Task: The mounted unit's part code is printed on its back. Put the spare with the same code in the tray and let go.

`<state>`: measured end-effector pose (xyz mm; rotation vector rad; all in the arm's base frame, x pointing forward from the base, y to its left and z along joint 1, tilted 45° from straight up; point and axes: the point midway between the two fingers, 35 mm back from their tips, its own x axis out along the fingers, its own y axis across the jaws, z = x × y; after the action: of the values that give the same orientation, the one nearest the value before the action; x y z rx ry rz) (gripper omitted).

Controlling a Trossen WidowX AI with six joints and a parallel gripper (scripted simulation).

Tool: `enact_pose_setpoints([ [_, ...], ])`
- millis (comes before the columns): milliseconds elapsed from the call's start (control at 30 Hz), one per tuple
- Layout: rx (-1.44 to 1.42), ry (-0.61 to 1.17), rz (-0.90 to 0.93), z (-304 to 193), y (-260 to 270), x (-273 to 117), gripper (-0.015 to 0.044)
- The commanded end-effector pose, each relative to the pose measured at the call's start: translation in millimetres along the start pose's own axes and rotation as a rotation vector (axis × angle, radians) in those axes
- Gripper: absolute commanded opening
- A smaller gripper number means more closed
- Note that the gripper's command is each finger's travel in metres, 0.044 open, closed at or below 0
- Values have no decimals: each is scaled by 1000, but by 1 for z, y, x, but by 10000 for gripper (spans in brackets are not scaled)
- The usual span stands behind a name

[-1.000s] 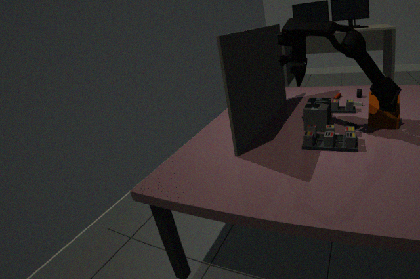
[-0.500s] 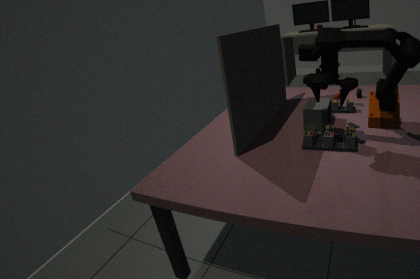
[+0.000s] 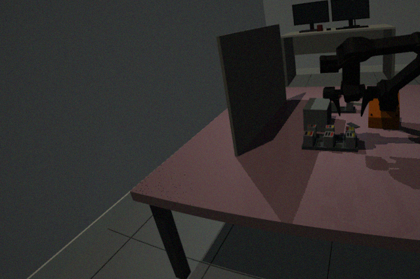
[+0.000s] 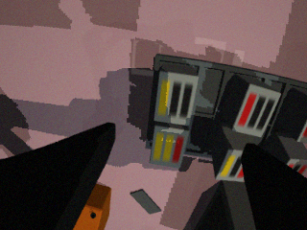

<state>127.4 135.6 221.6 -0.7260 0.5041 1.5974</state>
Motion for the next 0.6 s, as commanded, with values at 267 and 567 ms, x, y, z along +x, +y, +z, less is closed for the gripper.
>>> enact_pose_setpoints([
  [267, 3, -2, 6, -2, 1, 29, 300],
  [567, 1, 4, 8, -3, -1, 42, 300],
])
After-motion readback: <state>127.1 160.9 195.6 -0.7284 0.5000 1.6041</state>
